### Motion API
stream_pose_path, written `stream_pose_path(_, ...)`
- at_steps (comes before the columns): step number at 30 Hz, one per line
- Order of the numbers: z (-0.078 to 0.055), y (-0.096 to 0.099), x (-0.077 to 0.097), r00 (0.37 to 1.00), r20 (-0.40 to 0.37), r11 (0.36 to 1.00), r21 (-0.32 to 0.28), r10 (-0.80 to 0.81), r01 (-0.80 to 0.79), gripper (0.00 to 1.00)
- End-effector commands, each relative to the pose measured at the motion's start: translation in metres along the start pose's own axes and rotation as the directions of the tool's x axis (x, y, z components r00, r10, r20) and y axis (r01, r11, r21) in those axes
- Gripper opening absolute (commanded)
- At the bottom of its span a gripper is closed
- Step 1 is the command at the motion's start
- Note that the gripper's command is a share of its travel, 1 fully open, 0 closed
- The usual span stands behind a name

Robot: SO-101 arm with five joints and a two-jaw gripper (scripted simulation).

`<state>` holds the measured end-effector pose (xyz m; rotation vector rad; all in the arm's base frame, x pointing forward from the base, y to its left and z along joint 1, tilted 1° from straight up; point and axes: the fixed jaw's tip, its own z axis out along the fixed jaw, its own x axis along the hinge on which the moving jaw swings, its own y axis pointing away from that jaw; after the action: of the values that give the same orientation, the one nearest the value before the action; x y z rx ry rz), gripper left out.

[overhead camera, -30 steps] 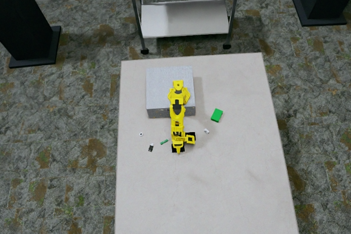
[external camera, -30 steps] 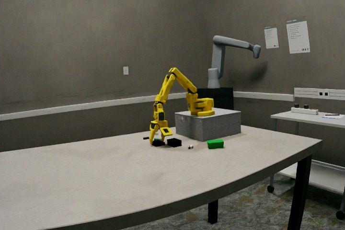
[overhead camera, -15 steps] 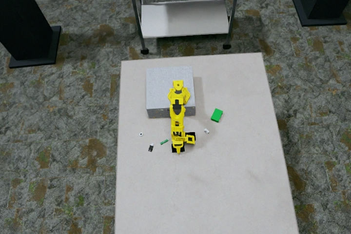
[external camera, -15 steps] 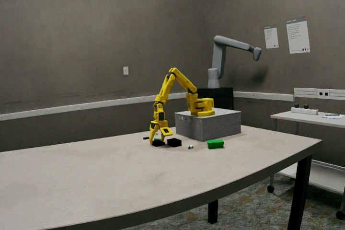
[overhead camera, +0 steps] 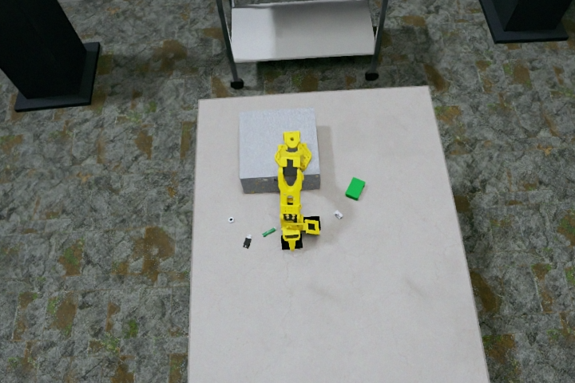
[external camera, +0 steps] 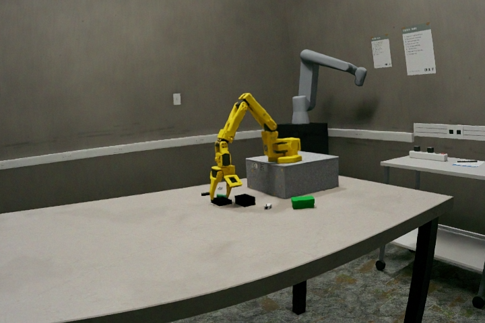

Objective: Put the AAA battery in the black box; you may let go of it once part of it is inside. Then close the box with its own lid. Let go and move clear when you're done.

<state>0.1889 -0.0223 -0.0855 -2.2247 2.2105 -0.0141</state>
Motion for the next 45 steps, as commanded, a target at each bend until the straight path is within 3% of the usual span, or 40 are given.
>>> stream_pose_path(1, -0.011, 0.0, 0.001, 1.0, 0.002, 1.0, -0.002, 0.001, -0.001, 0.31)
stream_pose_path(10, -0.032, 0.0, 0.001, 1.0, 0.002, 1.0, -0.002, 0.001, -0.001, 0.31)
stream_pose_path(19, -0.042, 0.001, 0.002, 1.0, 0.002, 1.0, -0.002, 0.001, -0.001, 0.31)
stream_pose_path(45, -0.044, 0.001, 0.002, 1.0, 0.002, 1.0, -0.002, 0.001, -0.001, 0.31)
